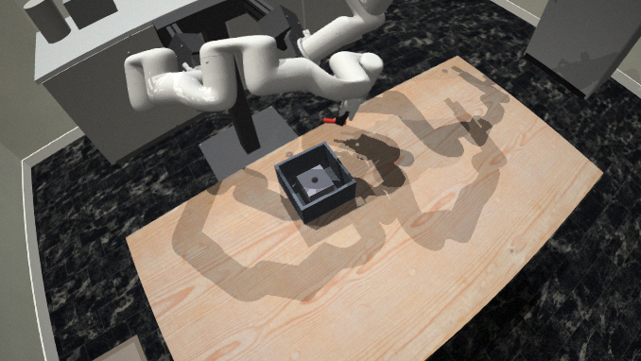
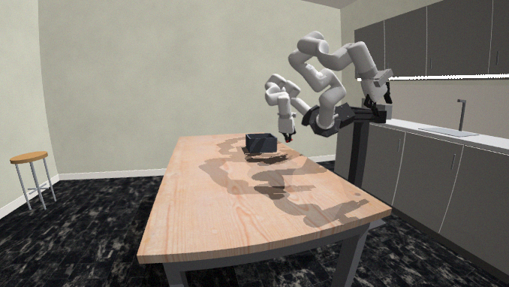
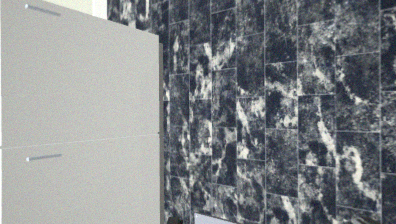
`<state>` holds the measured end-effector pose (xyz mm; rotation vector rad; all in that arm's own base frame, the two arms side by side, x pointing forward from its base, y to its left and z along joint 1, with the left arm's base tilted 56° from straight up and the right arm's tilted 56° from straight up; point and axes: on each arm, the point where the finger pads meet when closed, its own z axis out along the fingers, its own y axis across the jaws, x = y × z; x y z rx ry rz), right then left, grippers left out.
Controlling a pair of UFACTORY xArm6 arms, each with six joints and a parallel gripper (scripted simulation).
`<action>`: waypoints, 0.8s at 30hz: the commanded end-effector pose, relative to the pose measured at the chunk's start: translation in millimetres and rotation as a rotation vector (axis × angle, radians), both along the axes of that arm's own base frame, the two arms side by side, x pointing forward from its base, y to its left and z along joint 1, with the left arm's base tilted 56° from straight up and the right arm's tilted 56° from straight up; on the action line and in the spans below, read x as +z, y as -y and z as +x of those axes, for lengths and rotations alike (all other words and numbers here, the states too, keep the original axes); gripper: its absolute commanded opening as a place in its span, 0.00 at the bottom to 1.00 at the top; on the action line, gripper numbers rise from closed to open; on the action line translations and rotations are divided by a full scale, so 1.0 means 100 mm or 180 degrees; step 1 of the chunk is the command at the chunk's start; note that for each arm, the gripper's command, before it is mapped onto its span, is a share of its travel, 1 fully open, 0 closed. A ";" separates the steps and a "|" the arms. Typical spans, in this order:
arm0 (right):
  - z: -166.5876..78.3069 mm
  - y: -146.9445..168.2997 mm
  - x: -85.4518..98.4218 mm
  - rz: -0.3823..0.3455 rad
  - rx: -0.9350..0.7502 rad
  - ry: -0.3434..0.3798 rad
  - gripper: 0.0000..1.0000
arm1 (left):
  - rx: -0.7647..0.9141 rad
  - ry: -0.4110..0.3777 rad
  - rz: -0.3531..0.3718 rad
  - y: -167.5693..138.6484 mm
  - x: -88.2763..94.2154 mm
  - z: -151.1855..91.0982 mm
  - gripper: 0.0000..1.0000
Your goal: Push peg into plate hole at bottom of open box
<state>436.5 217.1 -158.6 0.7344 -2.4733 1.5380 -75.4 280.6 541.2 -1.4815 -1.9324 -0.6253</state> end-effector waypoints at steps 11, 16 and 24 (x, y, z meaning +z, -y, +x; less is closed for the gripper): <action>0.00 -0.02 0.01 0.0144 0.0233 0.0105 0.00 | 0.0000 -0.0003 0.0013 0.00 0.02 0.00 1.00; 0.01 -0.02 0.01 0.0259 0.0436 0.0201 0.00 | 0.0000 -0.0003 0.0013 0.00 0.02 0.00 1.00; 0.00 -0.02 0.01 0.0469 0.0790 0.0355 0.00 | 0.0000 -0.0003 0.0013 0.00 0.02 0.00 1.00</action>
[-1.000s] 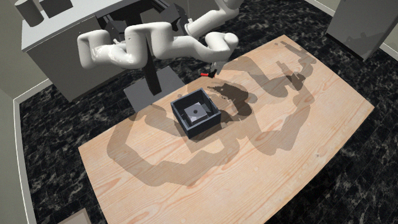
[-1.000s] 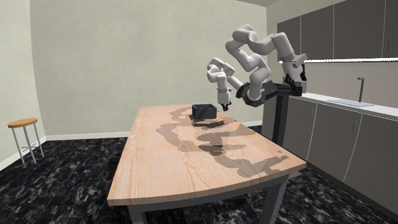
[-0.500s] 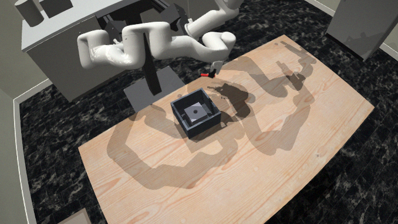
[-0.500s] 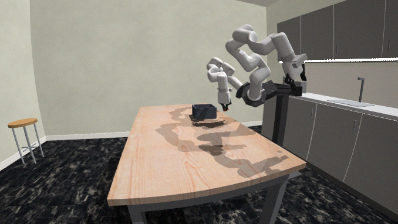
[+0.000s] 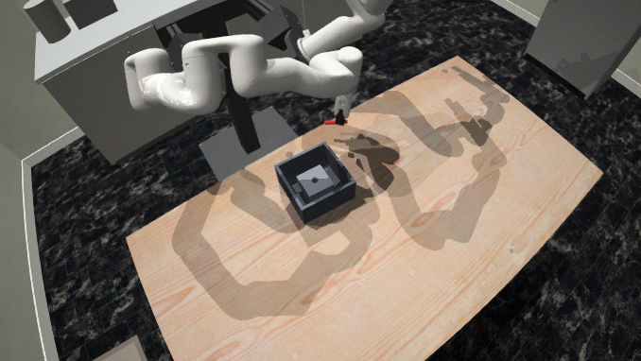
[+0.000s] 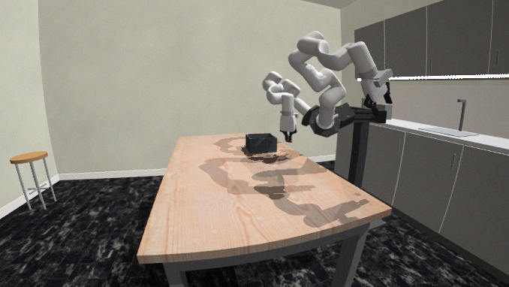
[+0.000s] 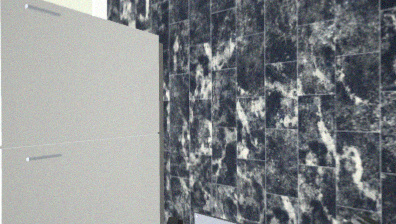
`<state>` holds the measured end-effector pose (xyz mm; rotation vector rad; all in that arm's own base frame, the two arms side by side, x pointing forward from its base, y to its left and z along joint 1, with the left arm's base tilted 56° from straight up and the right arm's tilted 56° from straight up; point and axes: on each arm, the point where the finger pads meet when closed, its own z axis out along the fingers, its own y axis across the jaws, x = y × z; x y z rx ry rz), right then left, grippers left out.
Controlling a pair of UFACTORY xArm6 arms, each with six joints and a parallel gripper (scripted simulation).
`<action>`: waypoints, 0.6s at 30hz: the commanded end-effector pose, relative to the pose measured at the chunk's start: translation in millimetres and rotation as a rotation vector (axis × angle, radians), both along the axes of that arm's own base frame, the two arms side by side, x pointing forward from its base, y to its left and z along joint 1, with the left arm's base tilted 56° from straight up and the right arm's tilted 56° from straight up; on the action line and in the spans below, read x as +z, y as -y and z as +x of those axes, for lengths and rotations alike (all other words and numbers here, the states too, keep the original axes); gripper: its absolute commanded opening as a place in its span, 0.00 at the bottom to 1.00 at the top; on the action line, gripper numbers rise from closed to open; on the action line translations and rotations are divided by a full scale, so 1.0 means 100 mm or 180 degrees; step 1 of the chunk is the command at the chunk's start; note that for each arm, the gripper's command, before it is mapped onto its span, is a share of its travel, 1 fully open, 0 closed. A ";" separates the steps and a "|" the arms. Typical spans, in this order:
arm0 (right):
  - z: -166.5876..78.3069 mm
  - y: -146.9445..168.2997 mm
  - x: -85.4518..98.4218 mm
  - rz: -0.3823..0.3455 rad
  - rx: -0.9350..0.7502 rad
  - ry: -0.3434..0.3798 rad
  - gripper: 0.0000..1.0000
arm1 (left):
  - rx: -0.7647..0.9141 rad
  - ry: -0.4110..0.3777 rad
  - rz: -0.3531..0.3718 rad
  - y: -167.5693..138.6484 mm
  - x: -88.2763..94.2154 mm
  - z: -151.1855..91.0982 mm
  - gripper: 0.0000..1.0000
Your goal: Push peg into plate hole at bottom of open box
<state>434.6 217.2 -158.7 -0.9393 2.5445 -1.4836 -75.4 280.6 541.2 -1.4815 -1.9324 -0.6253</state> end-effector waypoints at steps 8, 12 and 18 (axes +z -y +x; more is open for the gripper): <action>0.02 -0.02 0.01 0.0462 0.0751 0.0355 0.00 | 0.0000 -0.0003 0.0013 0.00 0.02 0.00 1.00; 0.02 -0.02 0.01 0.0618 0.1018 0.0473 0.00 | 0.0000 -0.0003 0.0013 0.00 0.02 0.00 1.00; 0.02 -0.02 0.01 0.0771 0.1277 0.0587 0.00 | 0.0000 -0.0003 0.0013 0.00 0.02 0.00 1.00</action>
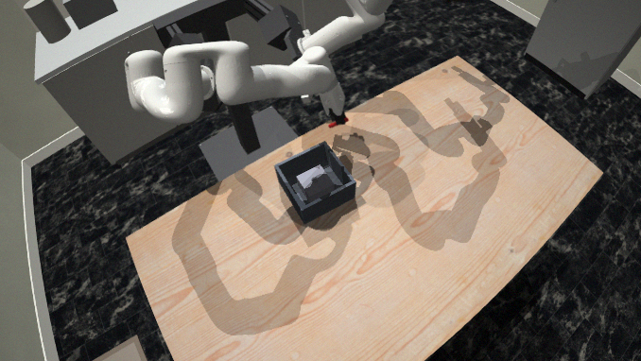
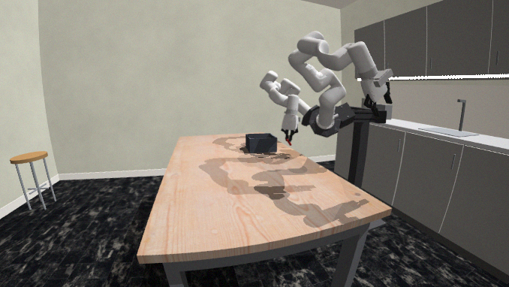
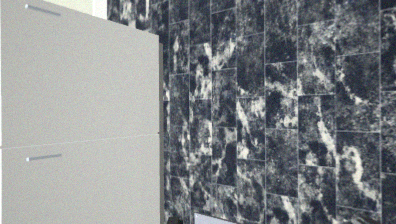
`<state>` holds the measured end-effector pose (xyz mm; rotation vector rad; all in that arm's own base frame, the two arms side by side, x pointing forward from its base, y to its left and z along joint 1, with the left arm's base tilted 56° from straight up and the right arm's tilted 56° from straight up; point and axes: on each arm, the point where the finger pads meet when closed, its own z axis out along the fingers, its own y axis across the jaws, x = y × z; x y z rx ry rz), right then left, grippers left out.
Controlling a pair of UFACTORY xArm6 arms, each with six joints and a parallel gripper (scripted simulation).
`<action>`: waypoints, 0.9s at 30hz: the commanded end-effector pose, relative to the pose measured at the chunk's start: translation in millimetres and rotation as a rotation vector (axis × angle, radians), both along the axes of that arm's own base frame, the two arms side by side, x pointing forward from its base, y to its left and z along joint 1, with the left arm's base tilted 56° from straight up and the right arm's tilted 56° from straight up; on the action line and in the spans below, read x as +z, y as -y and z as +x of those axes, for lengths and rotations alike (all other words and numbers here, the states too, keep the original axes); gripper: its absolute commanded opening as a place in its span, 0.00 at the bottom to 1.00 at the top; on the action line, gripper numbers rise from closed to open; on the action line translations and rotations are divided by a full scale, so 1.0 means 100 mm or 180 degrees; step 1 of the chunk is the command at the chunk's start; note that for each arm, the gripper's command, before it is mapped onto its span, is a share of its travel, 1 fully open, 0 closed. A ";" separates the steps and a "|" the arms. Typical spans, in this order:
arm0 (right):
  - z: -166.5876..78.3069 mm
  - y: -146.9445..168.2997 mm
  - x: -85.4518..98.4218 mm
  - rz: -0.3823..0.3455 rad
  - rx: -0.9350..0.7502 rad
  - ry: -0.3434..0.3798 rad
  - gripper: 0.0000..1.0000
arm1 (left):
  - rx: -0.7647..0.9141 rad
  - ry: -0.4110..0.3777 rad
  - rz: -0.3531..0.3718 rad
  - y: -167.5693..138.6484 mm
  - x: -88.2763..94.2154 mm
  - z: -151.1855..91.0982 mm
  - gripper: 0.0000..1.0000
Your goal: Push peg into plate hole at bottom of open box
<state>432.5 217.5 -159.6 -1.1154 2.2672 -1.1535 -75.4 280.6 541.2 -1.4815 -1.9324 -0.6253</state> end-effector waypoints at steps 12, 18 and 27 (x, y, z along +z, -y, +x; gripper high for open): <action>0.04 -0.01 0.02 0.0629 0.1015 0.0511 0.00 | 0.0000 -0.0003 0.0013 0.00 0.02 0.00 1.00; 0.04 -0.01 0.02 0.0772 0.1260 0.0621 0.00 | 0.0000 -0.0003 0.0013 0.00 0.02 0.00 1.00; 0.04 0.00 0.02 0.1069 0.1766 0.0845 0.00 | 0.0000 -0.0003 0.0013 0.00 0.02 0.00 1.00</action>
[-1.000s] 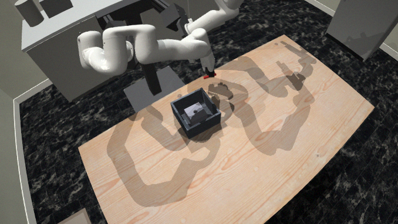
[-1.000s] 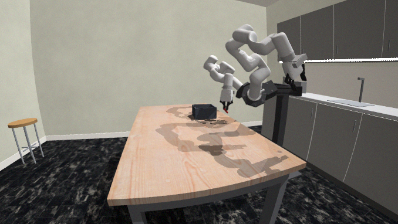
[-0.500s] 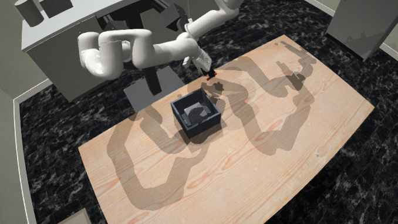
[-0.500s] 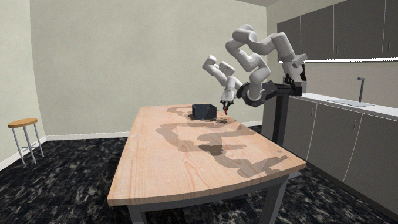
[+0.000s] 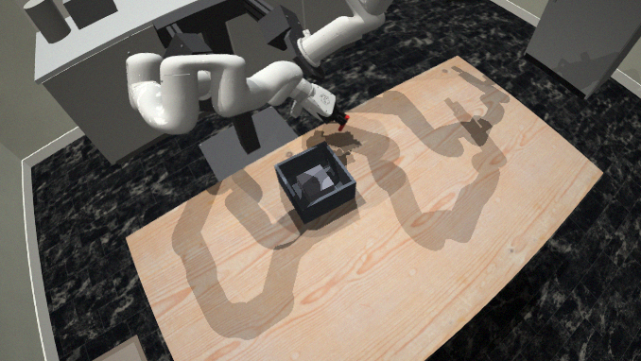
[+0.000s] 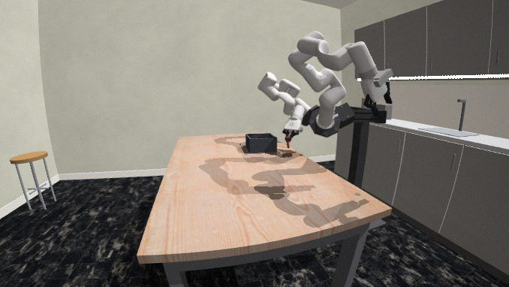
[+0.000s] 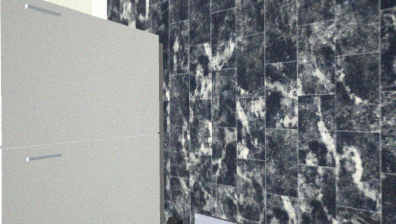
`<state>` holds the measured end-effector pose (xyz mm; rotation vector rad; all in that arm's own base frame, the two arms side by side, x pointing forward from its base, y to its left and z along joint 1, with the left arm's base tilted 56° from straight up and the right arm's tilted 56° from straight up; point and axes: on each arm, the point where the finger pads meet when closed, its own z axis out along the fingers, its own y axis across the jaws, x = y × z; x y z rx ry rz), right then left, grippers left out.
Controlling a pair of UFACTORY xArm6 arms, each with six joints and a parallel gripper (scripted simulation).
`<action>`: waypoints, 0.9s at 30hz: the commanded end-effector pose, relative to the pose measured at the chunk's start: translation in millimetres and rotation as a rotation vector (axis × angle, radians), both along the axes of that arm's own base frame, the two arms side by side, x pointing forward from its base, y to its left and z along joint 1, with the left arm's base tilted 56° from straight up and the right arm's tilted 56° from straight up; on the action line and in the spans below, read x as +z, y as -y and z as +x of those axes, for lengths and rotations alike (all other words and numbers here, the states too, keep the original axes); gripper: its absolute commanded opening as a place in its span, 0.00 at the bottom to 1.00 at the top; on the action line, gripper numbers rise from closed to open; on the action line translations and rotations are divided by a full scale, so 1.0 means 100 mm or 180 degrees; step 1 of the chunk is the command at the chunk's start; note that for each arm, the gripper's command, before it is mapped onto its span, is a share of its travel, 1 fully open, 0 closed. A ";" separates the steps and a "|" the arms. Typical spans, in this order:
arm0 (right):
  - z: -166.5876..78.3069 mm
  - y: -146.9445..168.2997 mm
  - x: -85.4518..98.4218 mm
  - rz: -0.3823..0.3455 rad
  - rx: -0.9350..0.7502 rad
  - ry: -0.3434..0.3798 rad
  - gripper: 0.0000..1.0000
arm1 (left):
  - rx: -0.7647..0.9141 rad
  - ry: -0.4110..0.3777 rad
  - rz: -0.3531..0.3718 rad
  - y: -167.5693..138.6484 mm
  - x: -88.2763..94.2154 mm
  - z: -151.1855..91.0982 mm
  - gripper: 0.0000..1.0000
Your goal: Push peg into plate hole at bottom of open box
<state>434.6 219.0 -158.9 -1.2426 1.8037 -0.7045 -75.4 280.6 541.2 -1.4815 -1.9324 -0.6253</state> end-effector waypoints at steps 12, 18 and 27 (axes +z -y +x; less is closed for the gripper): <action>0.02 0.01 0.01 0.0404 0.0677 0.0327 0.00 | 0.0000 -0.0003 0.0013 0.00 0.02 0.00 1.00; 0.02 0.01 0.01 0.0479 0.0807 0.0385 0.00 | 0.0000 -0.0003 0.0013 0.00 0.02 0.00 1.00; 0.02 0.01 0.01 0.0524 0.0874 0.0413 0.00 | 0.0000 -0.0003 0.0013 0.00 0.02 0.00 1.00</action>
